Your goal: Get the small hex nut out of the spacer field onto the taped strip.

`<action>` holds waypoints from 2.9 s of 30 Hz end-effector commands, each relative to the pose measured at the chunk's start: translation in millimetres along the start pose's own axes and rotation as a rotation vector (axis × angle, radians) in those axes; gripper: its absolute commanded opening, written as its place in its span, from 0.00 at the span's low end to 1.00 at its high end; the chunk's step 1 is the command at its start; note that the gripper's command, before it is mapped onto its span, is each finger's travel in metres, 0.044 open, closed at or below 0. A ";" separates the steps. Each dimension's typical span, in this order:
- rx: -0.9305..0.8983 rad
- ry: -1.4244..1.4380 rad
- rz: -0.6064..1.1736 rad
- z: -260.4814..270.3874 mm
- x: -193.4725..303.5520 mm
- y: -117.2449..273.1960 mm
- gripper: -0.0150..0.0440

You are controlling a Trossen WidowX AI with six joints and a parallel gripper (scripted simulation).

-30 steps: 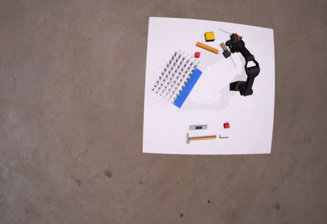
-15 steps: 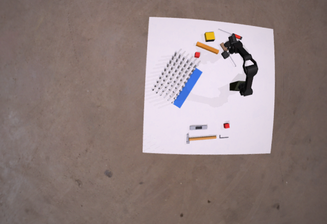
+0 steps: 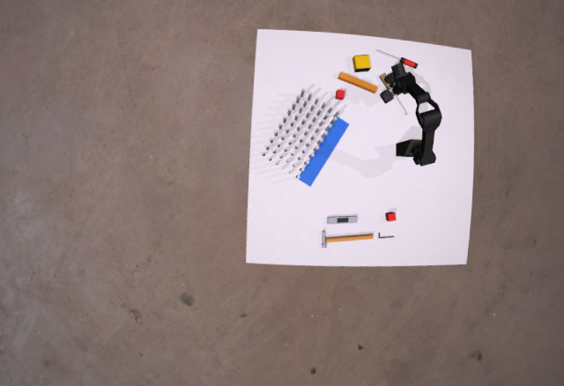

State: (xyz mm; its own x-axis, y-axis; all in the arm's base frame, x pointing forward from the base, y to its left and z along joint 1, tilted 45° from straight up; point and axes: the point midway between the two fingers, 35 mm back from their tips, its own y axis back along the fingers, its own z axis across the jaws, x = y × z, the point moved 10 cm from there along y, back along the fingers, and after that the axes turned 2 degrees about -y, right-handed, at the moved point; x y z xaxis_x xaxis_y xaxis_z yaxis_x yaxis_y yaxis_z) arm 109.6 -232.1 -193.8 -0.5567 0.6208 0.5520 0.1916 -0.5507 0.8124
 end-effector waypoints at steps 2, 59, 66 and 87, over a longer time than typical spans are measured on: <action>-0.007 -0.004 0.009 1.8 2.2 -6.4 0.64; -0.045 0.729 -0.173 -88.4 13.7 34.0 0.25; -0.027 0.911 -0.224 -106.4 19.4 27.5 0.25; -0.013 0.998 -0.247 -111.3 22.4 7.5 0.25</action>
State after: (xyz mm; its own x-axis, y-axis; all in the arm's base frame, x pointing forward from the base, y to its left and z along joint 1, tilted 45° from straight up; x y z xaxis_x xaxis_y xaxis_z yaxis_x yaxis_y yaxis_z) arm 8.4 -289.7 -191.2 -0.9990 -0.0239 -0.0368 -0.0210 -0.4757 0.8793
